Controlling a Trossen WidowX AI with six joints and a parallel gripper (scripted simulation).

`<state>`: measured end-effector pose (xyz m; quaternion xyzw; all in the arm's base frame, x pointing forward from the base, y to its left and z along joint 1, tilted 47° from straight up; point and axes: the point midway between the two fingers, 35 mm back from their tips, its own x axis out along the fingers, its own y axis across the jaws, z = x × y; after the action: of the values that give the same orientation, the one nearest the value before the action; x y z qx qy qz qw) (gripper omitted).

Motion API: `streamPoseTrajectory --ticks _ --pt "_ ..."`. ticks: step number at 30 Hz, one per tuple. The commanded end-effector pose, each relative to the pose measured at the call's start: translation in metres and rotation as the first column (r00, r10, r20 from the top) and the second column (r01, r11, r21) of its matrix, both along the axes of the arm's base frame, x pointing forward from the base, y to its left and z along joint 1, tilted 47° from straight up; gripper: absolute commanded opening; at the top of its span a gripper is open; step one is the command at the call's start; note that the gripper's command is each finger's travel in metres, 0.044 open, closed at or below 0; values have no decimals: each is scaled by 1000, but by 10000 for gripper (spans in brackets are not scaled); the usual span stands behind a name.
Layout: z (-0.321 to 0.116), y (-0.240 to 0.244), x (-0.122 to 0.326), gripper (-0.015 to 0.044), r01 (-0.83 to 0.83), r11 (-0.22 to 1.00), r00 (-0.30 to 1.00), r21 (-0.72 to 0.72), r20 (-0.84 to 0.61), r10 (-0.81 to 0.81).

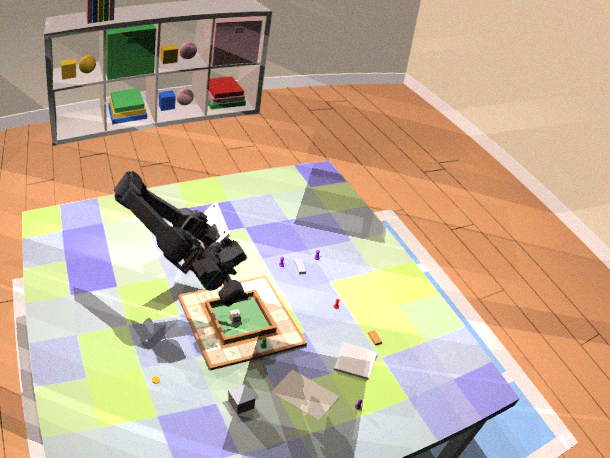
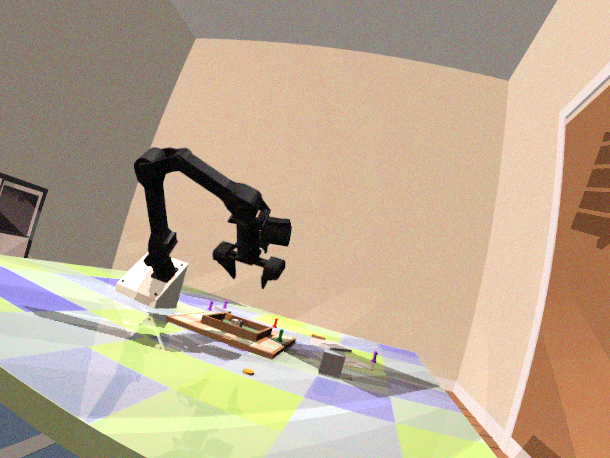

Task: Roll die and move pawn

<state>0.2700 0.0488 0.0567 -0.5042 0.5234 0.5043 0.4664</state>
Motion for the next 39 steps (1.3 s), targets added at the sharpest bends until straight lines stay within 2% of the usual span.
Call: streamPoseTrajectory --ticks 1,4,7,11,13,16,20,23,25,39 --pt "-22 -2 -4 440 -3 964 999 -265 -53 -12" --pt "-34 -6 -2 440 -28 827 1000 -562 -17 22" --pt "-36 -4 2 440 -37 734 997 -679 24 72" --pt "-40 -3 -5 440 -58 773 998 -631 -19 60" --pt "-41 -2 2 387 3 772 1000 -636 25 17" --pt "-48 1 34 309 274 733 960 -622 222 -170" --pt "-61 1 79 204 623 596 777 -506 484 -402" --pt "-72 -2 108 200 811 455 577 -368 629 -521" --pt "-75 -3 115 200 846 419 525 -330 656 -542" --pt "-86 -13 116 200 846 418 524 -330 657 -542"
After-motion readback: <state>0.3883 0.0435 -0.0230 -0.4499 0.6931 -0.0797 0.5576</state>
